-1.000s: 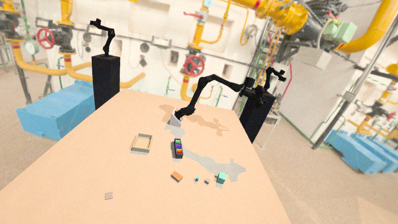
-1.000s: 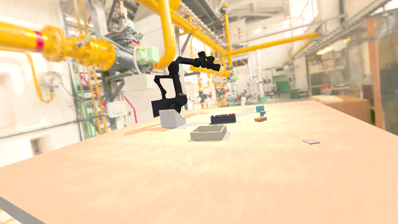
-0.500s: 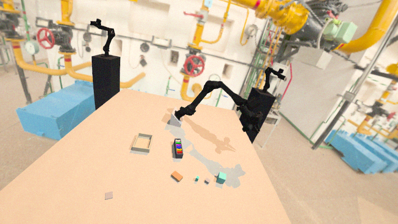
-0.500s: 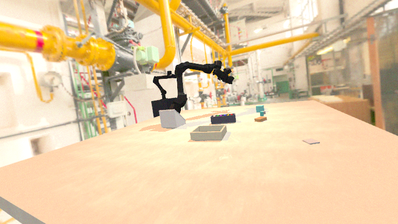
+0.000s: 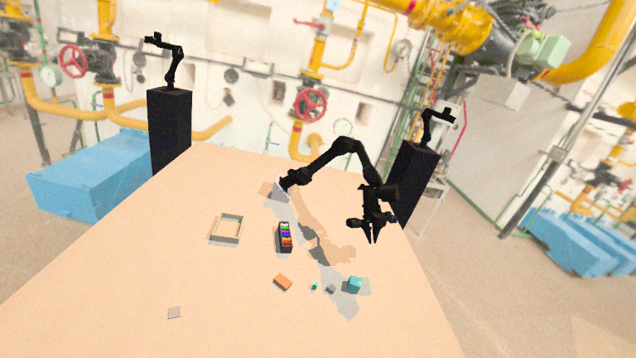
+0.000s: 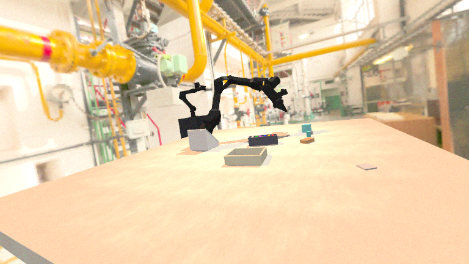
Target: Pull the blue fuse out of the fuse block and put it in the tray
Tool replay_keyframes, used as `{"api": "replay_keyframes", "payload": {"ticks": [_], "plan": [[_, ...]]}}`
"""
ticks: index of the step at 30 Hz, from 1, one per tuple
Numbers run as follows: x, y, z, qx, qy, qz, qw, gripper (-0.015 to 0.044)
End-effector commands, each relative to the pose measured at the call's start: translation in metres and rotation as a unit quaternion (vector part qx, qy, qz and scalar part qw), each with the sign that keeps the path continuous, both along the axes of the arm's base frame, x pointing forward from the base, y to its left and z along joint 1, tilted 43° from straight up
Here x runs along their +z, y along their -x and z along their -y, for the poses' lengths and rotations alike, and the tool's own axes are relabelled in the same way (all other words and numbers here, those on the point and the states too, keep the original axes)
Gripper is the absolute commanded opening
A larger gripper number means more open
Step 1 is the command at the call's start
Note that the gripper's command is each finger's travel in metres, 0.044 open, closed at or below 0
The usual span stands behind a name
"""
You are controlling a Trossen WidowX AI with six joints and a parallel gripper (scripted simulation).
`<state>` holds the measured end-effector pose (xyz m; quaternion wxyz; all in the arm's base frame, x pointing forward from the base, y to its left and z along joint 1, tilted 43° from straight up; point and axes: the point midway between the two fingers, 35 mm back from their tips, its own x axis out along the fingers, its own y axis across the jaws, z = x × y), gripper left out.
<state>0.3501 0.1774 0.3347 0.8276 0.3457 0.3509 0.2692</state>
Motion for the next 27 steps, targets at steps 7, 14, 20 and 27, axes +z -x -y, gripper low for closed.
{"api": "replay_keyframes", "payload": {"ticks": [7, 14, 20, 27], "plan": [[-0.124, -0.021, 0.086, -0.116, -0.012, -0.264, 0.958, 0.0073], [-0.204, 0.007, 0.152, -0.215, -0.080, -0.482, 0.846, 0.0073], [-0.248, 0.047, 0.191, -0.279, -0.166, -0.634, 0.701, 0.0073], [-0.250, 0.043, 0.194, -0.281, -0.169, -0.639, 0.696, 0.0073]]}}
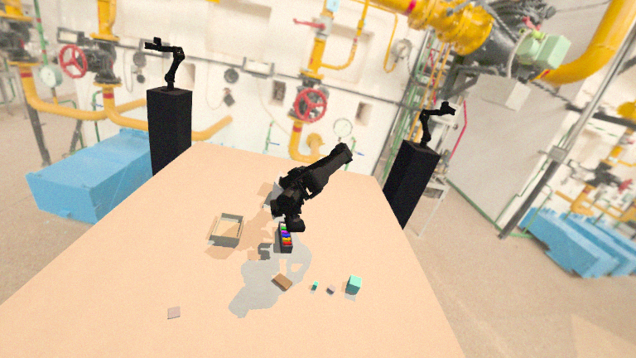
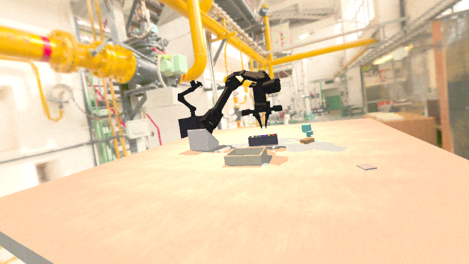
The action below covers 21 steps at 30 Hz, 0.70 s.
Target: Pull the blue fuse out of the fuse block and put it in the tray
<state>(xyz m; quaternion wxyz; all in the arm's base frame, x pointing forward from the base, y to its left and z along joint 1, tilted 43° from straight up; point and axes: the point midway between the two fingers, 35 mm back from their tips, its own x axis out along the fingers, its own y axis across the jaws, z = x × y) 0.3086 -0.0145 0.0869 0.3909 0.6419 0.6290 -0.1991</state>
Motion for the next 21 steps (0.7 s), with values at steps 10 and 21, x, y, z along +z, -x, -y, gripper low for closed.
{"api": "replay_keyframes", "payload": {"ticks": [10, 21], "plan": [[-0.0042, 0.0009, -0.0003, -0.012, -0.013, -0.017, 1.000, 0.0073], [-0.0118, -0.0009, -0.0077, -0.012, -0.013, -0.017, 1.000, 0.0073]]}}
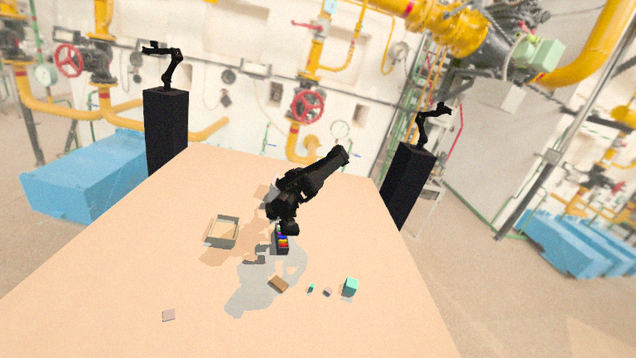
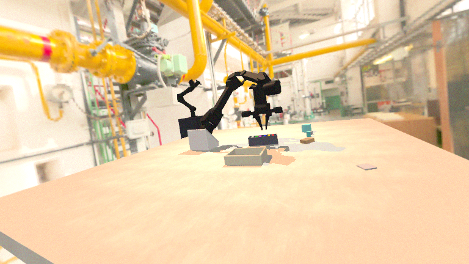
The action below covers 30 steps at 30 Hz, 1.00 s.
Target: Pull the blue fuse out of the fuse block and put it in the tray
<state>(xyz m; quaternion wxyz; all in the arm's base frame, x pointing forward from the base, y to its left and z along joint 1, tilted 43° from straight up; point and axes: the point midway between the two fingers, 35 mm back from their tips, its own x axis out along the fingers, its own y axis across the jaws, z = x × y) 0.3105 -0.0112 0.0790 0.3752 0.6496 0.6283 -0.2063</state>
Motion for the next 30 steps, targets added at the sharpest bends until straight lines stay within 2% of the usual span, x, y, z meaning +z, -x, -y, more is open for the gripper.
{"api": "replay_keyframes", "payload": {"ticks": [1, 30], "plan": [[-0.005, 0.001, -0.005, -0.001, -0.005, -0.004, 1.000, 0.0073], [-0.016, -0.001, -0.016, -0.001, -0.005, -0.004, 1.000, 0.0073]]}}
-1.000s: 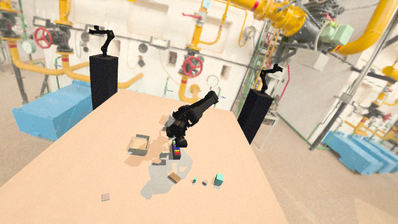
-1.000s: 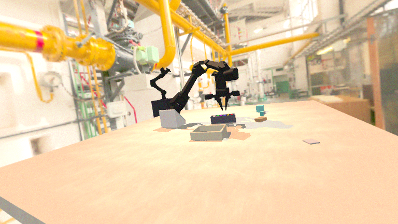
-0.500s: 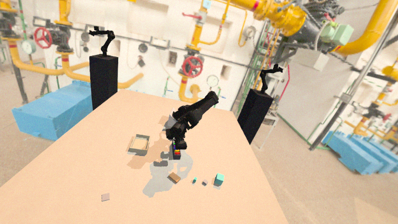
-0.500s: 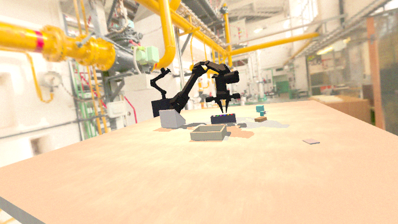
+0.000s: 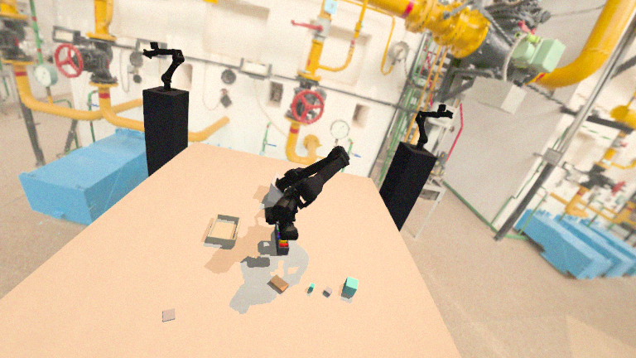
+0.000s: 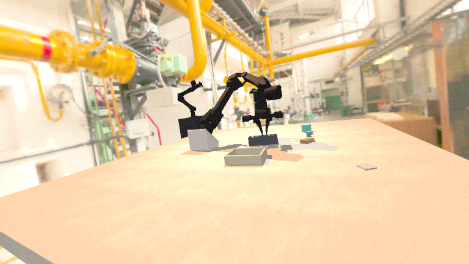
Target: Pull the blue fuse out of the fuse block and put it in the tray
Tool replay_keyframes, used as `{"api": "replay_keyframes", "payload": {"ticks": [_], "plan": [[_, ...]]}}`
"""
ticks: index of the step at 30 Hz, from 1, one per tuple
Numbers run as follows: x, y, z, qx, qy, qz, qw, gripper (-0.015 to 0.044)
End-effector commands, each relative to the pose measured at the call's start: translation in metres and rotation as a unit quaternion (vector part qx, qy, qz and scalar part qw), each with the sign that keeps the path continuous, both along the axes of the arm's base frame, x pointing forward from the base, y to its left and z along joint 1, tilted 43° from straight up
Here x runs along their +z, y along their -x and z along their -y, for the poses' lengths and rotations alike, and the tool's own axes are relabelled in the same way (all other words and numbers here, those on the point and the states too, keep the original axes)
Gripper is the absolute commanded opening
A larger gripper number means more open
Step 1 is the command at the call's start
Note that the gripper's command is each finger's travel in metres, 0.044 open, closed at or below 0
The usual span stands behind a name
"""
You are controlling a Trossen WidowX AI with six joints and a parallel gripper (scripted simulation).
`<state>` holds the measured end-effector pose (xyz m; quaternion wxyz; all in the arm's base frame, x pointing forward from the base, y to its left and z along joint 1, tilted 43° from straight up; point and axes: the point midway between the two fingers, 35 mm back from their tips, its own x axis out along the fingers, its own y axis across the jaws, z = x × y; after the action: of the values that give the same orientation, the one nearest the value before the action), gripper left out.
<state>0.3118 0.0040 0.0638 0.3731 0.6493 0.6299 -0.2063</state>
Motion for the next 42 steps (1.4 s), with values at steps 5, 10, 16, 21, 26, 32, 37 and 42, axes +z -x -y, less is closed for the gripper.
{"api": "replay_keyframes", "payload": {"ticks": [5, 10, 16, 21, 26, 32, 37, 42], "plan": [[-0.0026, 0.0001, -0.0031, -0.002, -0.004, -0.002, 1.000, 0.0073], [-0.0061, -0.0005, -0.0063, -0.002, -0.004, -0.002, 1.000, 0.0073], [-0.0078, -0.0008, -0.0079, -0.002, -0.004, -0.002, 1.000, 0.0073], [-0.0078, -0.0008, -0.0079, -0.002, -0.004, -0.002, 1.000, 0.0073], [-0.0073, -0.0012, -0.0068, 0.000, 0.000, 0.000, 1.000, 0.0066], [-0.0073, -0.0012, -0.0068, 0.000, 0.000, 0.000, 1.000, 0.0026], [-0.0073, -0.0012, -0.0068, 0.000, 0.000, 0.000, 1.000, 0.0000], [-0.0065, -0.0011, -0.0059, 0.000, 0.000, 0.000, 1.000, 0.0000]]}}
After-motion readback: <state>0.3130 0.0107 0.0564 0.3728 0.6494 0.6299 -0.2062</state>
